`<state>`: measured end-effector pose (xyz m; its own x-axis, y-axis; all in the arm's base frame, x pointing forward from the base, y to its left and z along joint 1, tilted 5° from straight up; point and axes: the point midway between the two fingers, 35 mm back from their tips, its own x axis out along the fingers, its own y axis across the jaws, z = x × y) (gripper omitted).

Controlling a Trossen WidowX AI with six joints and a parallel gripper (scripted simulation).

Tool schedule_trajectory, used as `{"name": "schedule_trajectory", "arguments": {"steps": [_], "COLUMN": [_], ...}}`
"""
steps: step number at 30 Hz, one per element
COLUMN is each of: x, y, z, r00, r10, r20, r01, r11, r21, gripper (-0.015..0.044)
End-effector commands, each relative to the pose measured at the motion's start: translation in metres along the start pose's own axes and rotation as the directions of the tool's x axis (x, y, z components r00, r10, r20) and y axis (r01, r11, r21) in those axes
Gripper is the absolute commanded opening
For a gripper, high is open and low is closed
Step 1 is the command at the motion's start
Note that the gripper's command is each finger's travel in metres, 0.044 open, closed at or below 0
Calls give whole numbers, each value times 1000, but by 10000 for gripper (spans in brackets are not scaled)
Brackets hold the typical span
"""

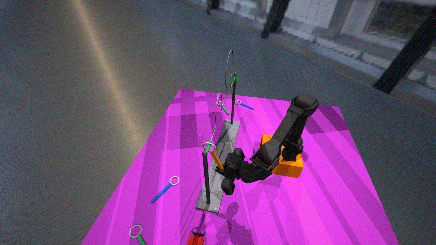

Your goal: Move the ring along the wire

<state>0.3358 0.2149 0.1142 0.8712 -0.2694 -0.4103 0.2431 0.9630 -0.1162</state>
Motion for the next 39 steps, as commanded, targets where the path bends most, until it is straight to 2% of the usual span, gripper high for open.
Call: {"name": "schedule_trajectory", "arguments": {"steps": [1,2,14,34,36,39], "x": [-1,-2,-49,-50,-58,-91], "y": [0,0,0,0,1,0], "z": [0,0,-1,-1,-3,-2], "r00": [1000,1000,1000,1000,1000,1000], "r10": [0,0,-3,-3,0,0], "r20": [0,-1,-2,-1,-8,-7], "r01": [0,0,3,3,0,0], "r11": [1000,1000,1000,1000,1000,1000], "r21": [0,0,4,4,-1,-2], "gripper": [139,160,160,160,212,291]}}
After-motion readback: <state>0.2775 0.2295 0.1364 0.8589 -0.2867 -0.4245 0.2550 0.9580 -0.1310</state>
